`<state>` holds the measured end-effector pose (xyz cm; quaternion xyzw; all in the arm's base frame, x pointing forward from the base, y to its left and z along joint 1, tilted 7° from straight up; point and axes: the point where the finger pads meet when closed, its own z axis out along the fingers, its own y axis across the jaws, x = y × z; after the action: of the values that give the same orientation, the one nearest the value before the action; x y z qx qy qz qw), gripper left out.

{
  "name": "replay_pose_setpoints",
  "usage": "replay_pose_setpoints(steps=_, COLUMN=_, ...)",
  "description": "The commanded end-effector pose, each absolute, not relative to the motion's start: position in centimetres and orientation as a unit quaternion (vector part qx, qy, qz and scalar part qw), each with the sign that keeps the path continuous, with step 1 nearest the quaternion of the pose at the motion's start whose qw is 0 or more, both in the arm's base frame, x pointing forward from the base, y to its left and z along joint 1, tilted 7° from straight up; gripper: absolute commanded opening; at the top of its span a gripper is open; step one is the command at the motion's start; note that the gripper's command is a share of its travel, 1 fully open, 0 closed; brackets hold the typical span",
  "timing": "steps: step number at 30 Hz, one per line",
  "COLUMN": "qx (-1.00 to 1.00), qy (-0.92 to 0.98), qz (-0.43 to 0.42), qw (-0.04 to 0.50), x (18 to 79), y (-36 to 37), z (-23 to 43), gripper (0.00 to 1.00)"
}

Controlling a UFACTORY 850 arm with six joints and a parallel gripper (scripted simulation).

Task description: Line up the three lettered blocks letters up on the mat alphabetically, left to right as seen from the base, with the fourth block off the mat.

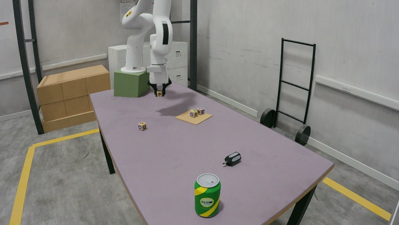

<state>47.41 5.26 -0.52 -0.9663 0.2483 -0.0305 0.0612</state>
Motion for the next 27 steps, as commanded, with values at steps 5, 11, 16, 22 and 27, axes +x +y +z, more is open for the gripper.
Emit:
replay_pose_setpoints(steps=5, qx=-0.99, qy=0.119, qz=-0.041, qw=0.063, x=48.4, y=5.8, z=-0.4, gripper=0.28)
replay_pose_setpoints(steps=11, qx=-0.997, qy=0.008, qz=-0.049, qw=0.062, x=49.1, y=6.4, z=-0.3, gripper=0.28)
replay_pose_setpoints(steps=16, qx=-0.996, qy=-0.048, qz=-0.054, qw=0.061, x=49.4, y=6.6, z=-0.2, gripper=0.28)
replay_pose_setpoints(steps=22, qx=-0.981, qy=-0.174, qz=-0.063, qw=0.058, x=50.2, y=7.2, z=-0.1, gripper=0.28)
replay_pose_setpoints(steps=27, qx=-0.961, qy=-0.263, qz=-0.07, qw=0.055, x=50.7, y=7.6, z=0.0, gripper=0.28)
